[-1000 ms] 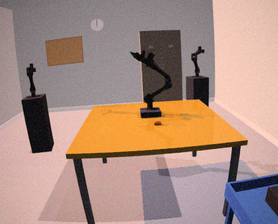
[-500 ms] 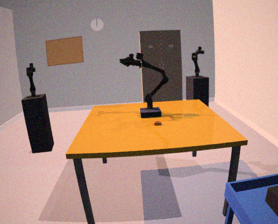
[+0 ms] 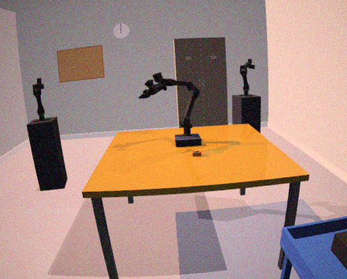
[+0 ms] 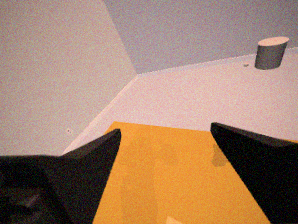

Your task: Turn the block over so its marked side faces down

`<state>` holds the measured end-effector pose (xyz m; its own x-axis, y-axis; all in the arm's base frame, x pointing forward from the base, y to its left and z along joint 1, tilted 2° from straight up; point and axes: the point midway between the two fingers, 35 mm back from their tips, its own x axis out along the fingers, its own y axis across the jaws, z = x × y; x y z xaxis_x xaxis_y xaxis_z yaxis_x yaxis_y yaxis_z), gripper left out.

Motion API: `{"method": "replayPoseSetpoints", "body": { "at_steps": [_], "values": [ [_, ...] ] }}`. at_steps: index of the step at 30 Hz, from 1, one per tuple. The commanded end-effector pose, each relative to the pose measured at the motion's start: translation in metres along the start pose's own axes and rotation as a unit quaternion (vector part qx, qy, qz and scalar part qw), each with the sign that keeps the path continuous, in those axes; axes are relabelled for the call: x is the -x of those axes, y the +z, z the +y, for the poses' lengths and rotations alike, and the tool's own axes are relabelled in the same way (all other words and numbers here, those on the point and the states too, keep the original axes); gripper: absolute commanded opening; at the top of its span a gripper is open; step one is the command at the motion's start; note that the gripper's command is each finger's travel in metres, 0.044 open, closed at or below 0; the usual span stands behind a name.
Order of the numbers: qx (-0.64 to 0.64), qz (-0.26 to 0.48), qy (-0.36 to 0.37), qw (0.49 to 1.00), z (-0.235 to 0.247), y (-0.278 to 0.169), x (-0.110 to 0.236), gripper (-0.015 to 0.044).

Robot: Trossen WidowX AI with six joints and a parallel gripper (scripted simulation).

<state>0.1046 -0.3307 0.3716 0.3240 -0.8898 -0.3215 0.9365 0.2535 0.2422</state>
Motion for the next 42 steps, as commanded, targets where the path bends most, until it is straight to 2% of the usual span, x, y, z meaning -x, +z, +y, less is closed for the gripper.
{"method": "replayPoseSetpoints", "body": {
  "at_steps": [1, 10, 17, 25, 30, 32, 39, 42],
  "values": [
    [0.035, 0.102, 0.05, 0.993, 0.048, -0.05, -0.032, 0.044],
    [0.133, 0.275, 0.128, 0.943, 0.136, -0.156, -0.05, 0.044],
    [0.234, 0.381, 0.19, 0.874, 0.193, -0.24, -0.025, 0.044],
    [0.372, 0.486, 0.219, 0.76, 0.235, -0.341, 0.024, 0.044],
    [0.466, 0.532, 0.222, 0.672, 0.245, -0.401, 0.066, 0.044],
    [0.484, 0.539, 0.221, 0.653, 0.248, -0.414, 0.077, 0.044],
    [0.486, 0.54, 0.221, 0.651, 0.248, -0.418, 0.078, 0.044],
    [0.486, 0.54, 0.221, 0.65, 0.242, -0.446, 0.07, 0.044]
  ]
}}
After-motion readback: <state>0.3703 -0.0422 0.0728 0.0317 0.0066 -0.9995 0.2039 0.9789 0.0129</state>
